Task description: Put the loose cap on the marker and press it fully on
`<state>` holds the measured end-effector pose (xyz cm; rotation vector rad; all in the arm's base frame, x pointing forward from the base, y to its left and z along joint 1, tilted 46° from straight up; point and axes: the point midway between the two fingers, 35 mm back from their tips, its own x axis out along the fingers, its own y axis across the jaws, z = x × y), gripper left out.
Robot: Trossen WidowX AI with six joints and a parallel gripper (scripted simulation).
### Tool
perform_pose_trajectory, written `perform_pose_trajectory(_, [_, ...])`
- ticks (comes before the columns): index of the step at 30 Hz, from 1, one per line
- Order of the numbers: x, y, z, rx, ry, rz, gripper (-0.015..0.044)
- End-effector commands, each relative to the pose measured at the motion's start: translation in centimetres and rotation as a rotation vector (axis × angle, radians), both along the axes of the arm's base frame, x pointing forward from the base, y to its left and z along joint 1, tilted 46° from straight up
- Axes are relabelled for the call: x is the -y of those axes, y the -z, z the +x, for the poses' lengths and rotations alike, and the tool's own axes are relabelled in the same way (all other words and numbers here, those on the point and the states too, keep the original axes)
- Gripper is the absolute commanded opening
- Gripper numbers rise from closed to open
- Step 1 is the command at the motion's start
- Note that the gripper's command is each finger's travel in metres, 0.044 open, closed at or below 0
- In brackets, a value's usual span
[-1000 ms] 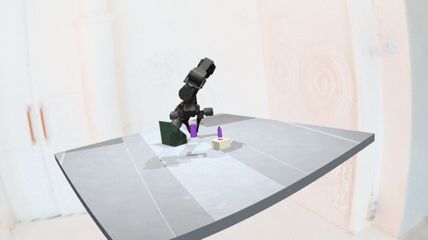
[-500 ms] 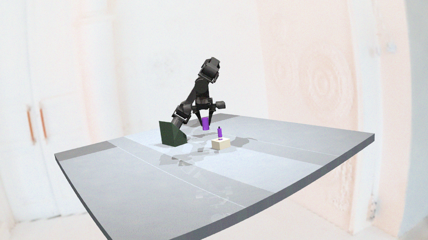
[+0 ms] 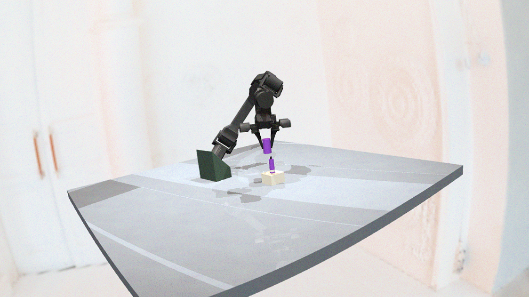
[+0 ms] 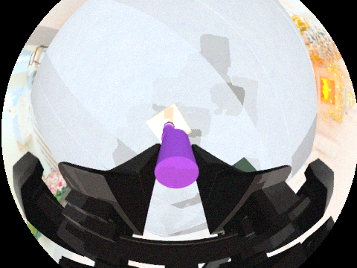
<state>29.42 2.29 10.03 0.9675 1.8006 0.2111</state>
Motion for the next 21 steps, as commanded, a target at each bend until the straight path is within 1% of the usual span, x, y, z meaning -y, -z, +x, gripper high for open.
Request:
perform_pose_trajectory(1, [-0.8,-1.2,-0.3,-0.003,0.003,0.006,0.0])
perform_pose_trajectory(21, [-2.1,0.1,-0.5,-0.002,0.003,0.005,0.0])
